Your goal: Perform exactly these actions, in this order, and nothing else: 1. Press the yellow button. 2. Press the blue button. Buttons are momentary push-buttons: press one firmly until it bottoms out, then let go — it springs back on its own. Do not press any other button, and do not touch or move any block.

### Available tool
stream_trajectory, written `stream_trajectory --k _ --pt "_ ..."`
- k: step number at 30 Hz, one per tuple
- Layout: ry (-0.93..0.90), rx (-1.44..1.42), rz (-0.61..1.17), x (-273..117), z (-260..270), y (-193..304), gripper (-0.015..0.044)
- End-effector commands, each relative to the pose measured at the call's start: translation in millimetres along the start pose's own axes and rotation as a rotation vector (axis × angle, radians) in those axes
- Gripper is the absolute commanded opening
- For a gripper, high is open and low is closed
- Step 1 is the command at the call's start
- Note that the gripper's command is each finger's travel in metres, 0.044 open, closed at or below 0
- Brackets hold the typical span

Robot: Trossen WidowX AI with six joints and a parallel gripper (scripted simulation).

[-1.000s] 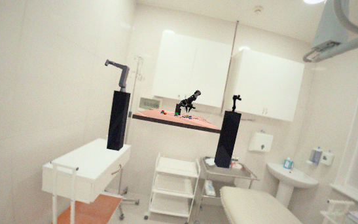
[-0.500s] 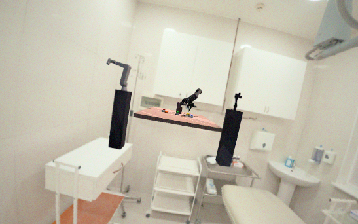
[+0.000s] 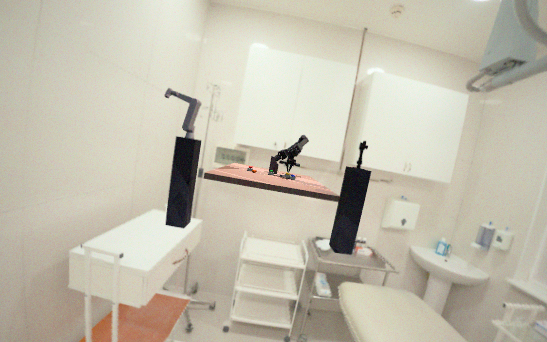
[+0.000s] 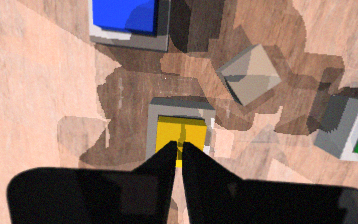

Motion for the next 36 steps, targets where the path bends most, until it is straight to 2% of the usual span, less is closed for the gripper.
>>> stream_trajectory --k 1,23,28,33,36 --pt "0.002 0.006 0.001 7 -1 1 0.002" --pt "0.001 0.007 0.001 11 0 1 0.002" --pt "0.002 0.006 0.001 -20 -1 1 0.002" --pt "0.003 0.007 0.001 -24 -1 1 0.002" --pt "0.011 0.007 0.001 -52 -1 -2 0.002"
Point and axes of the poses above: the point midway between the two fingers, 35 mm back from their tips, its own x axis out along the fingers, its own z axis across the jaws, y = z × x, the point moved 10 cm from there along -x, back along the fingers, and after that the axes turned 3 degrees about -x, right-handed, at the moved point
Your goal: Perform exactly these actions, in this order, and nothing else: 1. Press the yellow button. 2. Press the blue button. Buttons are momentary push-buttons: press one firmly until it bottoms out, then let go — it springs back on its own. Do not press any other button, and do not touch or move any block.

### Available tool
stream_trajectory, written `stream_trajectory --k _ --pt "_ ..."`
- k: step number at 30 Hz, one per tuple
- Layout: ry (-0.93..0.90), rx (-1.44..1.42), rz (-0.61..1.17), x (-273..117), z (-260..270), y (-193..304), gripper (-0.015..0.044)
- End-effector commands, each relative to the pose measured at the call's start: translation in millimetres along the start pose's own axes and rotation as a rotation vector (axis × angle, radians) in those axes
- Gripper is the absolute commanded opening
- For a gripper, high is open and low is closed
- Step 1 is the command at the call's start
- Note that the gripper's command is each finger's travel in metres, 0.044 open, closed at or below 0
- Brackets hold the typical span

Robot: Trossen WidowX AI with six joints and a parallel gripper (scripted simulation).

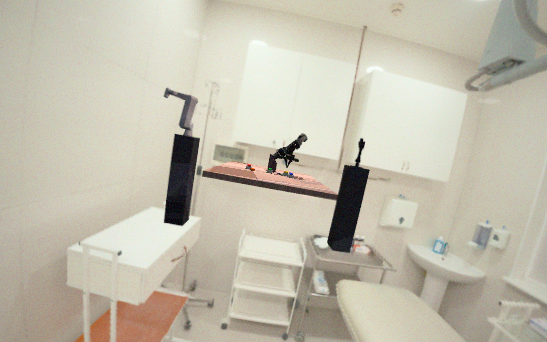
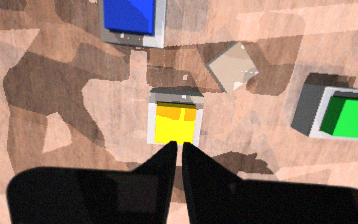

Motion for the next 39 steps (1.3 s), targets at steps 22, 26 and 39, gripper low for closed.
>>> stream_trajectory --k 22,26,39 --pt "-0.006 -0.009 -0.015 -57 36 -85 0.002" --pt "-0.004 -0.009 -0.015 -47 35 -86 0.002" --pt "-0.008 -0.009 -0.015 8 36 -86 0.002"
Point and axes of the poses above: the point midway between the two fingers, 35 mm back from their tips, its own x axis out along the fingers, its own z axis across the jaws, y = z × x, the point moved 10 cm from there along -x, back along the fingers, and after that the axes turned 3 degrees about -x, right-handed, at the moved point
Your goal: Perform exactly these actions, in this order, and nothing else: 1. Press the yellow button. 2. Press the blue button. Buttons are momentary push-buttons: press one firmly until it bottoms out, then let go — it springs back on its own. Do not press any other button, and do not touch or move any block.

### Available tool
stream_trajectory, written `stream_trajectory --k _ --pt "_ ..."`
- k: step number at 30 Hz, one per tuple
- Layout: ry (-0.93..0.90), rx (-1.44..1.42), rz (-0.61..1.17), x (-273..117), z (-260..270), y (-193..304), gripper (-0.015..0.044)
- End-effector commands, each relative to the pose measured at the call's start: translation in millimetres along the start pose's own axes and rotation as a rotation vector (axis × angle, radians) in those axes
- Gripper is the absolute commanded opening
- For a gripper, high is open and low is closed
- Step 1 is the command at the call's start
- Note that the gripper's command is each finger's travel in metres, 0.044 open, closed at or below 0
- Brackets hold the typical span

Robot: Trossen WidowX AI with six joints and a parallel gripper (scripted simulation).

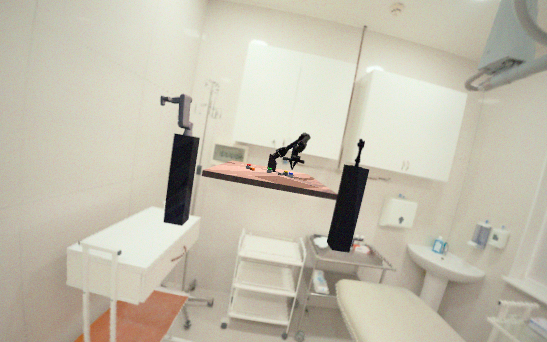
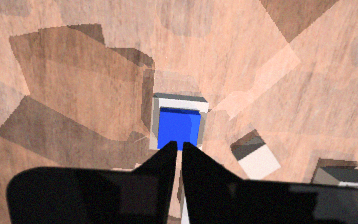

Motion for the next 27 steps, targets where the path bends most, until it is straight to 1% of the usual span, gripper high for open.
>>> stream_trajectory --k 1,18,27 --pt "-0.001 0.007 0.001 7 -1 0 0.002" --pt "-0.003 0.007 0.001 35 0 1 0.002" --pt "-0.003 0.007 0.001 36 0 1 0.002"
Point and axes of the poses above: the point midway between the two fingers, 35 mm back from their tips, its own x axis out along the fingers, its own z axis across the jaws, y = z × x, the point moved 10 cm from there along -x, back along the fingers, and after that the axes turned 3 degrees about -x, right-handed, at the moved point
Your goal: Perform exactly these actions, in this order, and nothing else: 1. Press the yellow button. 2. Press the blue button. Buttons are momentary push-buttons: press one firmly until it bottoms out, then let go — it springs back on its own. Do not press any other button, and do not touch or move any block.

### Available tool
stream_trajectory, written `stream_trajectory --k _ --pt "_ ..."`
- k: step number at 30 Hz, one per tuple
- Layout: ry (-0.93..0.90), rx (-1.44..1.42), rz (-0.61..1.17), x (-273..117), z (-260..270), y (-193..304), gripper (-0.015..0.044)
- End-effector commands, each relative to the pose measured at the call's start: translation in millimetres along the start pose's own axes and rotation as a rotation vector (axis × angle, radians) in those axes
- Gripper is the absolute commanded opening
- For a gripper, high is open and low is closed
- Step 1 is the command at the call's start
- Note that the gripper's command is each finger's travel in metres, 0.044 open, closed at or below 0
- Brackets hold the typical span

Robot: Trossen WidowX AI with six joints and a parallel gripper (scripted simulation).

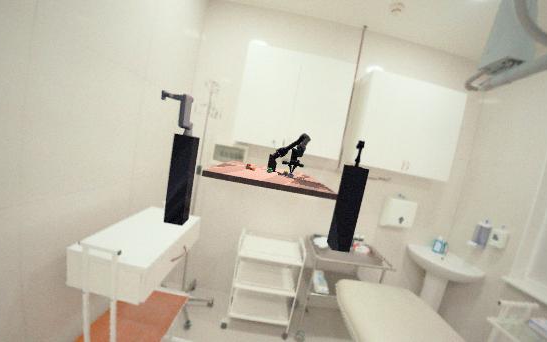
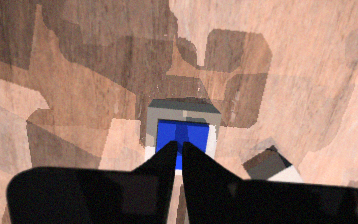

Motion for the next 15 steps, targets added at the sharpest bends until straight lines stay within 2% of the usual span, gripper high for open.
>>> stream_trajectory --k 1,10,15 --pt "0.005 0.005 0.0 1 -1 0 0.002" --pt "0.005 0.005 0.0 1 -1 0 0.002" --pt "0.007 0.005 0.0 -33 0 0 0.002"
Point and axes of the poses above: the point midway between the two fingers, 35 mm back from their tips, its own x axis out along the fingers, its own z axis across the jaws, y = z × x, the point moved 10 cm from there along -x, back along the fingers, and after that the axes turned 3 degrees about -x, right-handed, at the moved point
